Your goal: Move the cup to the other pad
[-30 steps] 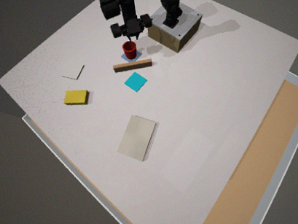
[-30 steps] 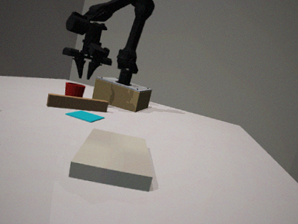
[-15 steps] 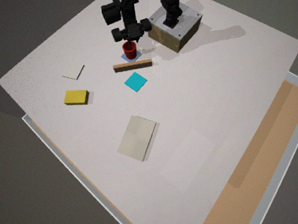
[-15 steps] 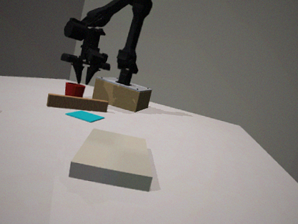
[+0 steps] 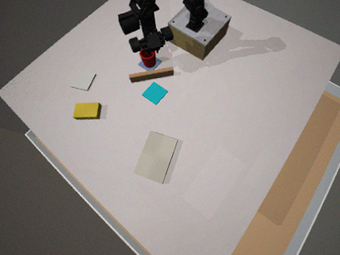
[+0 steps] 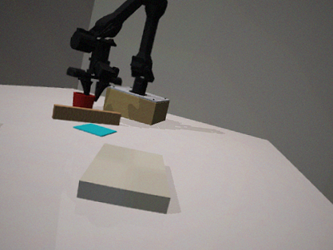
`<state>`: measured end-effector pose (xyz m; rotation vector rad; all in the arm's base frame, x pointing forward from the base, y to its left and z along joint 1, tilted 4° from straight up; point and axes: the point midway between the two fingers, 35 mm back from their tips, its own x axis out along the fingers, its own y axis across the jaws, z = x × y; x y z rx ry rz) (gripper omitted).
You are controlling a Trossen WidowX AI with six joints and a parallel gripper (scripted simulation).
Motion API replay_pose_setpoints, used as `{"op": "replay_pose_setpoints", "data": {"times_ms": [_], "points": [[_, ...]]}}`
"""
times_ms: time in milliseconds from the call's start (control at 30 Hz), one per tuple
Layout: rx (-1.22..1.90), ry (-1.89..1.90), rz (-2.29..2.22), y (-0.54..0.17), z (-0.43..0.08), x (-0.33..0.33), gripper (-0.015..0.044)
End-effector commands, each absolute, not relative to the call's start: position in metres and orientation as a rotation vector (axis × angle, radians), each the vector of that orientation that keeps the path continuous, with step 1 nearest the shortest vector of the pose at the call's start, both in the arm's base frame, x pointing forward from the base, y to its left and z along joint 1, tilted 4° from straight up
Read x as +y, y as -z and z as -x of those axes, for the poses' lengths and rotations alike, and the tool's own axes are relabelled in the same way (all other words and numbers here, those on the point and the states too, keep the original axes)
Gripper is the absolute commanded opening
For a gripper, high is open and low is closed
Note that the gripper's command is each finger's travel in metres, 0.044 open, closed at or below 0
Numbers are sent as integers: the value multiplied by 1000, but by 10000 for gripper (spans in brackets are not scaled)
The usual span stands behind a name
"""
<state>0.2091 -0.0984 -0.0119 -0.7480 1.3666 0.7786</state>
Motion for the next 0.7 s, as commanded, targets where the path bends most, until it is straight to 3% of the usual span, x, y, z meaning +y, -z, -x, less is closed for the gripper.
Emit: {"op": "replay_pose_setpoints", "data": {"times_ms": [0,367,667], "points": [[1364,-779,742,18,-209,-97,148],[1364,-779,742,32,-208,-95,148],[1368,-781,746,30,-208,-96,68]]}}
